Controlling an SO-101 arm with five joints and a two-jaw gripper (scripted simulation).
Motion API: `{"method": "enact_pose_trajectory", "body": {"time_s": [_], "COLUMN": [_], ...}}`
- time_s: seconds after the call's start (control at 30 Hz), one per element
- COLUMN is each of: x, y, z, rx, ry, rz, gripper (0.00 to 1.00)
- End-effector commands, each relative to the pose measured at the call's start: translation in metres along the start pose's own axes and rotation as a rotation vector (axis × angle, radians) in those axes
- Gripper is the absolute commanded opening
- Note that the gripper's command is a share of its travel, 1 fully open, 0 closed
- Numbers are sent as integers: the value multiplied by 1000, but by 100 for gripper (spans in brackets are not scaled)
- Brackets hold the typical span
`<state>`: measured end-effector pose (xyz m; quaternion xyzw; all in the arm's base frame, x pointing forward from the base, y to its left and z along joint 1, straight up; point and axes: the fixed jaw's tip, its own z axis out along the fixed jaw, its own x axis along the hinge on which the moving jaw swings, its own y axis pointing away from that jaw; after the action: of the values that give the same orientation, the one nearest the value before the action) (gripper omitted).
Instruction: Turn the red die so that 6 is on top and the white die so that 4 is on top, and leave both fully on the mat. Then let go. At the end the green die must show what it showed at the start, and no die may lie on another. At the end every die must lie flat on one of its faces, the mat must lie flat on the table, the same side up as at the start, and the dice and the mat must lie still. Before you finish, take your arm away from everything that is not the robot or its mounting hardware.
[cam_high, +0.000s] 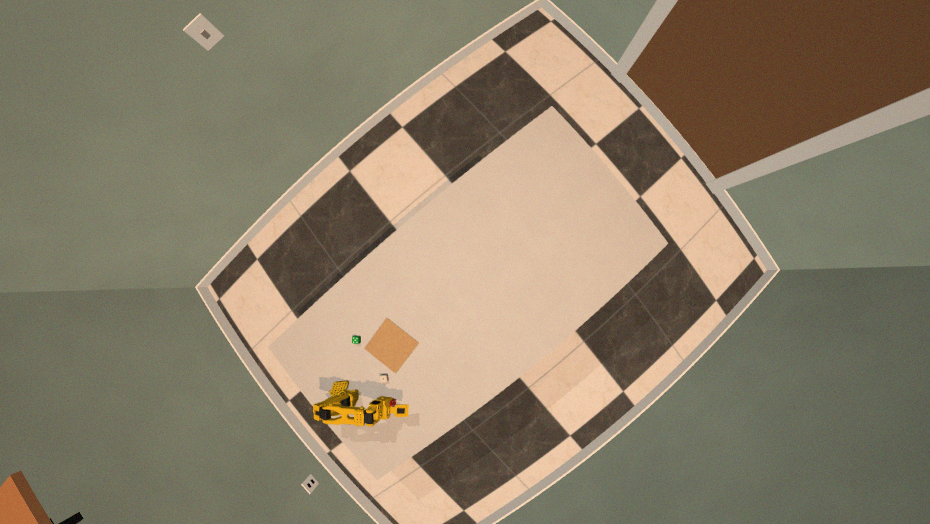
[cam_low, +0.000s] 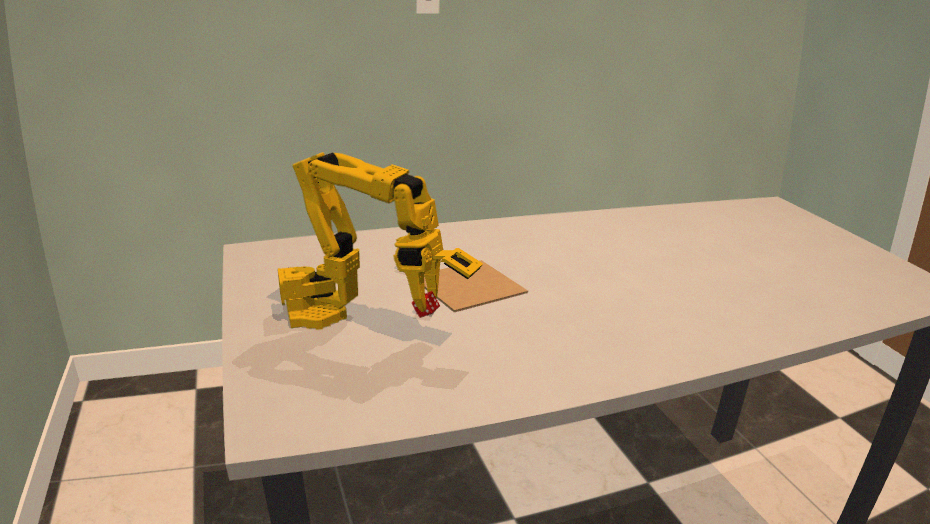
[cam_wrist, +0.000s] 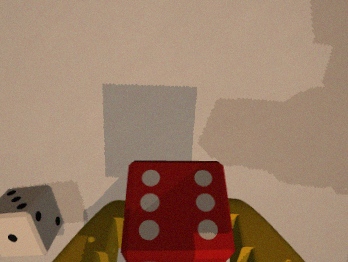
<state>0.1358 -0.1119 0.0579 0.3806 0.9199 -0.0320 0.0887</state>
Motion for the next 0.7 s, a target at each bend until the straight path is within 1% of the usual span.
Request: {"method": "enact_pose_trajectory", "body": {"time_s": [0.0, 0.1, 0.2, 0.53, 0.67], "x": [-13, -17, -20, -21, -24], "y": [2, 2, 2, 2, 2], "z": [-5, -5, -5, -5, -4], "rx": [-9, -12, -14, -15, -16], "ry": [-139, -195, -230, -248, -278], "rz": [-8, -9, -10, -11, -12], "gripper": [0, 0, 0, 0, 0]}}
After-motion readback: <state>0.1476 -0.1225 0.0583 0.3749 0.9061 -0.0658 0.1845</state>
